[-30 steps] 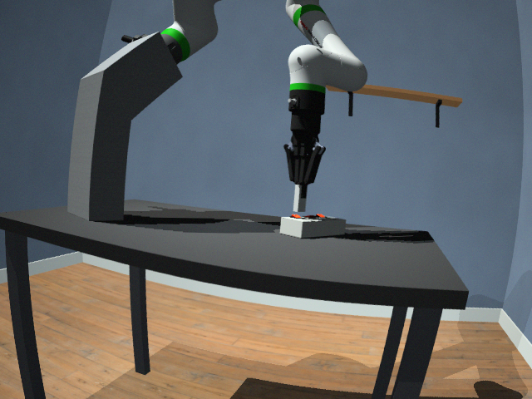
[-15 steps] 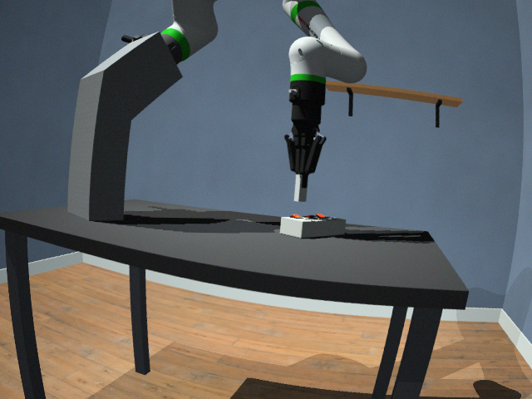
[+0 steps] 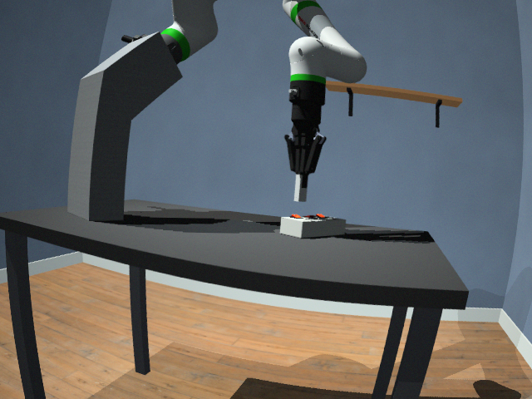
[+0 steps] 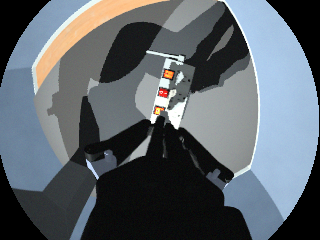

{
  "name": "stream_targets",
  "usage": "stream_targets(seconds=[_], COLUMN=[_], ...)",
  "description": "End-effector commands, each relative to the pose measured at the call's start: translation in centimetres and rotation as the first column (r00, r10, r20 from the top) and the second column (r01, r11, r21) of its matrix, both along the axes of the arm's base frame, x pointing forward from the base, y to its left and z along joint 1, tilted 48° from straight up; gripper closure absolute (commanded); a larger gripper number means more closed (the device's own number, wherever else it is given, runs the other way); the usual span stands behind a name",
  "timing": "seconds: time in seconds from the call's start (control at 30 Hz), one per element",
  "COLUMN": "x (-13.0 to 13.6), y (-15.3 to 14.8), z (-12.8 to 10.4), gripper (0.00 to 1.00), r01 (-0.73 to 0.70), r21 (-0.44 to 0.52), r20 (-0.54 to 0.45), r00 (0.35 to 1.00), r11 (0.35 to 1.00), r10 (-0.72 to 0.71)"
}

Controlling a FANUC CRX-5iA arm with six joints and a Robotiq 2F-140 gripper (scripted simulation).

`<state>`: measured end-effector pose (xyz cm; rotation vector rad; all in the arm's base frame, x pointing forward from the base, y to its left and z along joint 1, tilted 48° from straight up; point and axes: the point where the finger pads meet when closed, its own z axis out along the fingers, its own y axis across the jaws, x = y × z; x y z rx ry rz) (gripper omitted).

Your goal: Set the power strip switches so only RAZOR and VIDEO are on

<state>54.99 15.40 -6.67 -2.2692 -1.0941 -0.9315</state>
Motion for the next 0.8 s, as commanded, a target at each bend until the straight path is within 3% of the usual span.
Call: stream_targets(seconds=[0.0,0.03,0.27,0.77], x=[0.0,0.0,-0.4,-2.6], y=[0.0,0.0,-0.7,-4.5], z=[0.0,0.0,0.7,4.7], gripper=[1.0,0.0,0.0,0.0], r01=[0.0,0.0,0.0,0.0], r21=[0.0,0.0,0.0,0.0], r20=[0.0,0.0,0.0,0.0], r00=[1.0,1.0,1.0,1.0], r11=[1.0,1.0,1.0,1.0], r10=[0.0,0.0,0.0,0.0])
